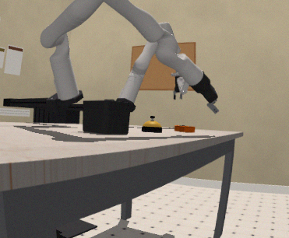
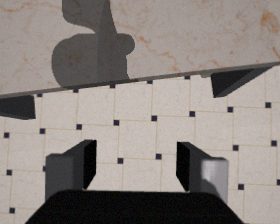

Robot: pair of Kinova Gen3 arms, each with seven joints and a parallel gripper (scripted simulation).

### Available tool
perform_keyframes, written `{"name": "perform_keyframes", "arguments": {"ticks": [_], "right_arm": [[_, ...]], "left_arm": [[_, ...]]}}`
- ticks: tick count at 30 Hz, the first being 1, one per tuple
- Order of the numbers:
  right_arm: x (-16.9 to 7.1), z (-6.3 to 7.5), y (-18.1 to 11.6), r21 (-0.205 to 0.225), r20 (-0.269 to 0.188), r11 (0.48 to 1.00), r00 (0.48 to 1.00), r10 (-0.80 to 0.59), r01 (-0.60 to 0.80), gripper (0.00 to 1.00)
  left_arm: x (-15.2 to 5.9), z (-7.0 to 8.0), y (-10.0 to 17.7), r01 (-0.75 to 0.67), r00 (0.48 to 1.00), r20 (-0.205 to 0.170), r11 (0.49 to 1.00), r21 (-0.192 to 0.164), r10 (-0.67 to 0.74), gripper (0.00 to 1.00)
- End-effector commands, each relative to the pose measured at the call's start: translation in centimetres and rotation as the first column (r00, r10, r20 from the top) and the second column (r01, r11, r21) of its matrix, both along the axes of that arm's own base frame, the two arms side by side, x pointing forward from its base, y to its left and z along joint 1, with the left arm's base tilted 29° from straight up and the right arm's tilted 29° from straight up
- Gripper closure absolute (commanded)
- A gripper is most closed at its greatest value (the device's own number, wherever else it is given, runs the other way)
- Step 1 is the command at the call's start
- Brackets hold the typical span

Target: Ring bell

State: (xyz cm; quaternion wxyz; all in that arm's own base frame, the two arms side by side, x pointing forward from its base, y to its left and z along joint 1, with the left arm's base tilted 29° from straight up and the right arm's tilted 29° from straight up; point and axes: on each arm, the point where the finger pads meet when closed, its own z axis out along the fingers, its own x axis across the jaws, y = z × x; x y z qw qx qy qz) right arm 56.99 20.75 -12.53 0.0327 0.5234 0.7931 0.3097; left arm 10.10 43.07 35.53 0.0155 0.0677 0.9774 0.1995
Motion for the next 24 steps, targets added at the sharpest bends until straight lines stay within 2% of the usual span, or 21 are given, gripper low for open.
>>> {"name": "perform_keyframes", "arguments": {"ticks": [1, 3, 5, 10, 15, 20, 24], "right_arm": [[0.1, 0.1, 0.1, 0.001, 0.002, 1.000, 1.000, 0.001, -0.001, 0.00], [0.1, 0.1, 0.1, 0.001, 0.002, 1.000, 1.000, 0.001, -0.001, 0.00], [0.1, 0.1, 0.1, 0.001, 0.002, 1.000, 1.000, 0.001, -0.001, 0.00], [0.1, 0.1, 0.1, 0.001, 0.002, 1.000, 1.000, 0.001, -0.001, 0.00], [0.1, 0.1, 0.1, 0.001, 0.002, 1.000, 1.000, 0.001, -0.001, 0.00], [0.1, 0.1, 0.1, 0.001, 0.002, 1.000, 1.000, 0.001, -0.001, 0.00], [0.1, 0.1, 0.1, 0.001, 0.002, 1.000, 1.000, 0.001, -0.001, 0.00]], "left_arm": [[-1.8, 0.9, 0.1, -0.027, 1.000, 0.001, 0.999, 0.019, 0.027, 0.00], [-3.2, 1.4, 0.1, -0.047, 0.999, 0.000, 0.998, 0.032, 0.047, 0.00], [-3.2, 1.4, 0.1, -0.047, 0.999, 0.000, 0.998, 0.032, 0.047, 0.00], [-6.6, 2.8, -0.1, -0.097, 0.995, -0.005, 0.993, 0.065, 0.098, 0.00], [-9.0, 3.8, -0.5, -0.134, 0.991, -0.009, 0.987, 0.090, 0.136, 0.00], [-10.4, 4.3, -0.7, -0.156, 0.987, -0.013, 0.982, 0.104, 0.158, 0.00], [-10.7, 4.5, -0.8, -0.161, 0.986, -0.014, 0.981, 0.107, 0.163, 0.00]]}}
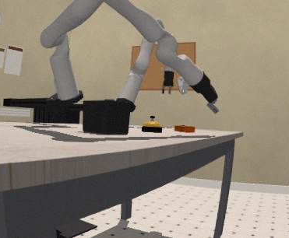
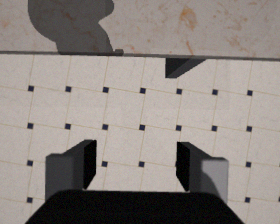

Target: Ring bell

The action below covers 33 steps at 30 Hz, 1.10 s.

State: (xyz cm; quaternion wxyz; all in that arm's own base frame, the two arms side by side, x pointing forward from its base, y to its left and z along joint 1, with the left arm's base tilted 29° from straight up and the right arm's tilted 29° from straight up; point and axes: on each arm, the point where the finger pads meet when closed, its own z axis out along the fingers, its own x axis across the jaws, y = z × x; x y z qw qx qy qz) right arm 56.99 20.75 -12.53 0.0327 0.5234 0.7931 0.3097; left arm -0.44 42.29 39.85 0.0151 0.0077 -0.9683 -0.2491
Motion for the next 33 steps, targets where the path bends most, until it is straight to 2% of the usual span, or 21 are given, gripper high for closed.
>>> {"name": "perform_keyframes", "arguments": {"ticks": [1, 15, 20, 26, 30, 32, 33], "right_arm": [[0.1, 0.1, 0.1, 0.001, 0.002, 1.000, 1.000, 0.001, -0.001, 0.00], [0.0, 0.1, 0.1, 0.000, 0.002, 1.000, 1.000, 0.004, -0.004, 0.00], [-0.8, 0.0, 0.8, -0.010, -0.002, 0.999, 0.999, 0.048, -0.048, 0.00], [-4.0, -0.2, 2.9, -0.048, -0.017, 0.976, 0.977, 0.211, -0.212, 0.00], [-7.7, -0.4, 4.6, -0.089, -0.040, 0.916, 0.920, 0.390, -0.392, 0.00], [-7.7, -0.4, 4.6, -0.089, -0.040, 0.916, 0.920, 0.390, -0.392, 0.00], [-8.8, -0.5, 5.0, -0.101, -0.048, 0.891, 0.896, 0.441, -0.443, 0.00]], "left_arm": [[-0.3, 0.2, -0.1, -0.005, 1.000, -0.001, 1.000, 0.005, 0.005, 0.00], [-0.6, 0.3, -0.1, -0.010, 1.000, -0.002, 1.000, 0.008, 0.010, 0.00], [-0.6, 0.3, -0.1, -0.010, 1.000, -0.002, 1.000, 0.008, 0.010, 0.00], [-0.6, 0.3, -0.1, -0.010, 1.000, -0.002, 1.000, 0.008, 0.010, 0.00], [-0.6, 0.3, -0.1, -0.010, 1.000, -0.002, 1.000, 0.008, 0.010, 0.00], [-0.6, 0.3, -0.1, -0.010, 1.000, -0.002, 1.000, 0.008, 0.010, 0.00], [-0.6, 0.3, -0.1, -0.010, 1.000, -0.002, 1.000, 0.008, 0.010, 0.00]]}}
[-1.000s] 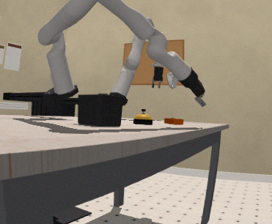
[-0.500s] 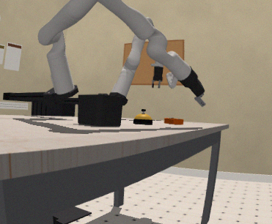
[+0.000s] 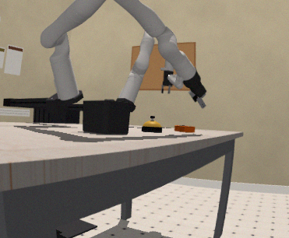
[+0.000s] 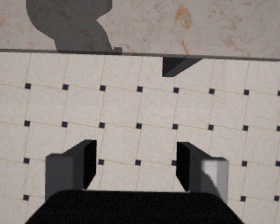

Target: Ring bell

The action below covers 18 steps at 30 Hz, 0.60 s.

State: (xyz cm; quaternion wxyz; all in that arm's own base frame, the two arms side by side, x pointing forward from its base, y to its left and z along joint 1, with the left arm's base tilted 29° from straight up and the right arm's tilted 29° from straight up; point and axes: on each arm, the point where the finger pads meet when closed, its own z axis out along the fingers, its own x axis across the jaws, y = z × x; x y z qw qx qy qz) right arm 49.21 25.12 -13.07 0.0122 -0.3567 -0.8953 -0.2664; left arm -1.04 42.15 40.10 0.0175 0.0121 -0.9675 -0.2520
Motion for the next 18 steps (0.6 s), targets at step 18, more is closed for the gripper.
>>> {"name": "perform_keyframes", "arguments": {"ticks": [18], "right_arm": [[-15.3, 0.0, -0.3, -0.206, -0.137, 0.546, 0.576, 0.806, -0.812, 0.00]], "left_arm": [[0.0, 0.1, 0.0, 0.000, 1.000, 0.001, 1.000, 0.002, 0.000, 0.00]]}}
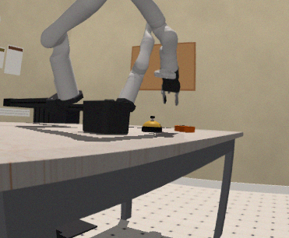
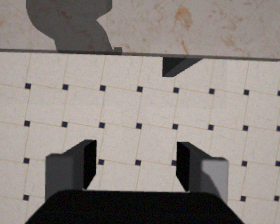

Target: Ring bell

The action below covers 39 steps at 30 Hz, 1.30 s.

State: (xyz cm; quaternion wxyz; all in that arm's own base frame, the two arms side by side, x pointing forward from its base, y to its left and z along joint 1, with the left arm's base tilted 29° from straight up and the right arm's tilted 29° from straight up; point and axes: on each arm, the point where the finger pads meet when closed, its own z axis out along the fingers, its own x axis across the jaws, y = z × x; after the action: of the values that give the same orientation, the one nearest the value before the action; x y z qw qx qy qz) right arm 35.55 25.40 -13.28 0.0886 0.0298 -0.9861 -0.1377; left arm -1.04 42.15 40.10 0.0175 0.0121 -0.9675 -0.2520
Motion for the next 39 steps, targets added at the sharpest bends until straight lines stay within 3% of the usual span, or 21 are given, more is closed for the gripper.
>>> {"name": "perform_keyframes", "arguments": {"ticks": [1, 7, 13, 15, 23, 28, 30, 39], "right_arm": [[-1.9, 0.3, -0.7, -0.045, -0.009, 0.986, 0.987, 0.161, -0.161, 0.00], [-4.4, 0.9, -3.1, -0.134, -0.038, 0.884, 0.894, 0.447, -0.448, 0.00], [-5.3, 2.1, -5.8, -0.216, -0.094, 0.697, 0.725, 0.682, -0.683, 0.00], [-5.3, 2.1, -5.8, -0.216, -0.094, 0.697, 0.725, 0.682, -0.683, 0.00], [-4.2, 4.8, -9.0, -0.311, -0.214, 0.328, 0.402, 0.890, -0.892, 0.00], [-3.1, 6.3, -9.9, -0.338, -0.275, 0.160, 0.260, 0.926, -0.928, 0.00], [-2.8, 6.7, -10.1, -0.343, -0.291, 0.117, 0.224, 0.930, -0.932, 0.00], [-2.4, 7.2, -10.3, -0.350, -0.313, 0.061, 0.178, 0.933, -0.935, 0.00]], "left_arm": [[0.0, 0.1, 0.0, 0.000, 1.000, 0.001, 1.000, 0.002, 0.000, 0.00], [0.0, 0.1, 0.0, 0.000, 1.000, 0.001, 1.000, 0.002, 0.000, 0.00], [0.0, 0.1, 0.0, 0.000, 1.000, 0.001, 1.000, 0.002, 0.000, 0.00], [0.0, 0.1, 0.0, 0.000, 1.000, 0.001, 1.000, 0.002, 0.000, 0.00], [0.0, 0.1, 0.0, 0.000, 1.000, 0.001, 1.000, 0.002, 0.000, 0.00], [0.0, 0.1, 0.0, 0.000, 1.000, 0.001, 1.000, 0.002, 0.000, 0.00], [0.0, 0.1, 0.0, 0.000, 1.000, 0.001, 1.000, 0.002, 0.000, 0.00], [0.0, 0.1, 0.0, 0.000, 1.000, 0.001, 1.000, 0.002, 0.000, 0.00]]}}
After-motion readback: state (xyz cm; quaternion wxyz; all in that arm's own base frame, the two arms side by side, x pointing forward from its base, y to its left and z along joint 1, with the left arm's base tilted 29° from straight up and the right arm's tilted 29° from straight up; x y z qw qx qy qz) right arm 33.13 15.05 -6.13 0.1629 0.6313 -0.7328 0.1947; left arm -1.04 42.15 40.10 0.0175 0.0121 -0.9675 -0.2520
